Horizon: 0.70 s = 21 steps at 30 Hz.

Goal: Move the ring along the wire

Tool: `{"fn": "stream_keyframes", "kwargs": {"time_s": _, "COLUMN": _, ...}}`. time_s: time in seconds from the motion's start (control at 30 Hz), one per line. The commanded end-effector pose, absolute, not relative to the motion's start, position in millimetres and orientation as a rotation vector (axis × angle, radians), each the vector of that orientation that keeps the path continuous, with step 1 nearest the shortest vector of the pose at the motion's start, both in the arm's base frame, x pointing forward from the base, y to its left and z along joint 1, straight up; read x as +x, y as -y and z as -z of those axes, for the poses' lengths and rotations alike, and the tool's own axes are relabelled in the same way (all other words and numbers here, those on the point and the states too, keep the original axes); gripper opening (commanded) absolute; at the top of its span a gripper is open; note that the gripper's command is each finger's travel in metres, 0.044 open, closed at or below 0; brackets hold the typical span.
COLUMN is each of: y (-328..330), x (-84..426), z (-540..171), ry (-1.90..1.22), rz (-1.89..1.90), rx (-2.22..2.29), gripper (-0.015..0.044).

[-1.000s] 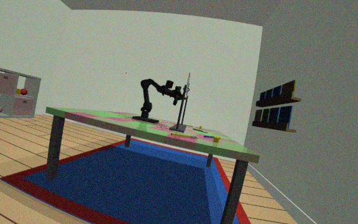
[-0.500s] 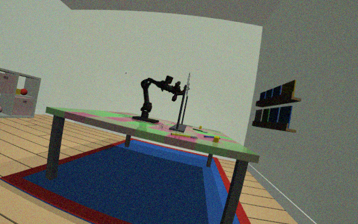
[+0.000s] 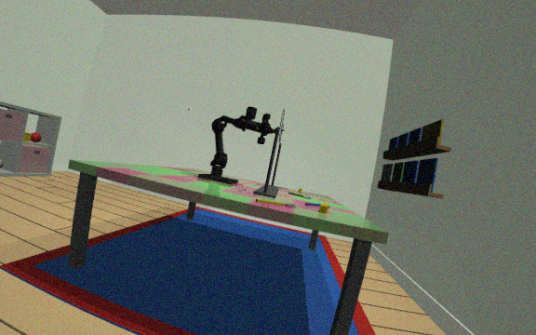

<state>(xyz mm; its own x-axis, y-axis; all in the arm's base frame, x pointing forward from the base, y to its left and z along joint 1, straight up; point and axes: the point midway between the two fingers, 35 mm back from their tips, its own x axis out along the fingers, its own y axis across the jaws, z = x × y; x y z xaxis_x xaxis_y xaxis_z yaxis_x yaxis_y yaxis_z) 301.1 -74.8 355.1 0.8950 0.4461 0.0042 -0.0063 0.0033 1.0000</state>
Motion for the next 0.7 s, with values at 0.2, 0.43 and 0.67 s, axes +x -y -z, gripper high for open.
{"fn": "stream_keyframes", "kwargs": {"time_s": 0.2, "y": 77.9, "x": 299.3, "z": -389.9, "ry": -0.335, "rz": -0.429, "rx": 1.732, "gripper": -0.0150}}
{"fn": "stream_keyframes", "kwargs": {"time_s": 0.43, "y": 83.2, "x": 298.6, "z": -407.6, "ry": -0.320, "rz": -0.456, "rx": 1.827, "gripper": -0.0150}}
{"fn": "stream_keyframes", "kwargs": {"time_s": 0.67, "y": 88.4, "x": 298.1, "z": -419.5, "ry": -0.317, "rz": -0.466, "rx": 1.869, "gripper": -0.0150}}
